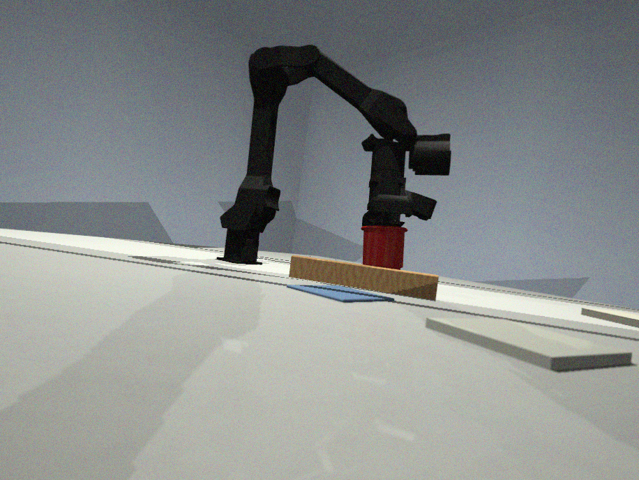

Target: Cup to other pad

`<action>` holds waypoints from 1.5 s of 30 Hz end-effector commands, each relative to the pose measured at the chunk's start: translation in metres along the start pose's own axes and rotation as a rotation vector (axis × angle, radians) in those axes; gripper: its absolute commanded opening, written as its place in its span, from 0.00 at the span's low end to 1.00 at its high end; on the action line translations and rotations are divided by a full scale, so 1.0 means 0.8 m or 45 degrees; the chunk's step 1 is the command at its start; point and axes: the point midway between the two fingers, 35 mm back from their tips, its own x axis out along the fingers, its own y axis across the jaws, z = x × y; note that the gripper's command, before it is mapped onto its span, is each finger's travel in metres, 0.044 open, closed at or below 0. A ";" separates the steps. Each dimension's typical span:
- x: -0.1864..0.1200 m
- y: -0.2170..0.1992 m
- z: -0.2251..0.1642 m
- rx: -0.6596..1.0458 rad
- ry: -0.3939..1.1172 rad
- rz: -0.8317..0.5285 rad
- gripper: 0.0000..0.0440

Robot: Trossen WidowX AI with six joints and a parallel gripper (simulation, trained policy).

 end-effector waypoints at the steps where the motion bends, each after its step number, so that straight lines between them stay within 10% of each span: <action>1: 0.008 0.005 -0.007 0.012 0.007 -0.006 0.01; 45: -0.042 0.015 -0.011 0.072 -0.355 0.034 0.63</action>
